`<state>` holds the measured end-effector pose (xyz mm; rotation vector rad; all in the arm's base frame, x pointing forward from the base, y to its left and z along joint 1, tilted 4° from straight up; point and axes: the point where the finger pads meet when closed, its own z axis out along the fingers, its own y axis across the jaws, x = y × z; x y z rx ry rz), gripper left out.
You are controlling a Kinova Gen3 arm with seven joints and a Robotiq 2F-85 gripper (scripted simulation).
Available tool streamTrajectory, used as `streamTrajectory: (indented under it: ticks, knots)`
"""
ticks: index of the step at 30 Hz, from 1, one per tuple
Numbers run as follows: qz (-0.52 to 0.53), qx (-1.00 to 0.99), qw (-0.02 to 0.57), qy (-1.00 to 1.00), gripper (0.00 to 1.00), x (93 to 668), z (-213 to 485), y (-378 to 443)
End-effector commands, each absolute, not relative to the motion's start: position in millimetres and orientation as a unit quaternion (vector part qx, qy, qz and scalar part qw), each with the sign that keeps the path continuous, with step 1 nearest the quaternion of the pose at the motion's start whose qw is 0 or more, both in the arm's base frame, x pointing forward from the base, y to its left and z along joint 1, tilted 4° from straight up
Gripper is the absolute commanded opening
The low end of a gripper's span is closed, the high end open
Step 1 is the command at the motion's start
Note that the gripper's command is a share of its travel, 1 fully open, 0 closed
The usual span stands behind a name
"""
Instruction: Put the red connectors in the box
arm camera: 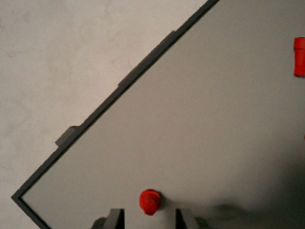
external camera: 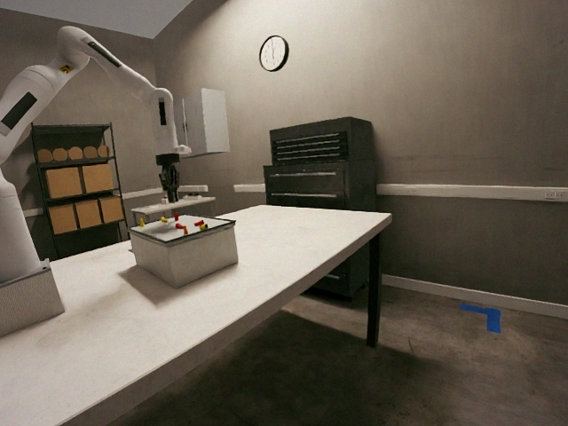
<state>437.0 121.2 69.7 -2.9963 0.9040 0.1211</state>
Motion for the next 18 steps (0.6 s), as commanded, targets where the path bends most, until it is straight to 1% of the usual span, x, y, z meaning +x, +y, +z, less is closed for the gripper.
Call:
streamTrajectory:
  ticks: [1,5,11,18]
  knots:
    - [0.038,-0.956,0.005,0.289,0.37,437,70,121]
    - [0.038,-0.956,0.005,0.289,0.37,437,67,121]
    - [0.038,-0.956,0.005,0.289,0.37,435,32,122]
    - [0.038,-0.956,0.005,0.289,0.37,435,30,122]
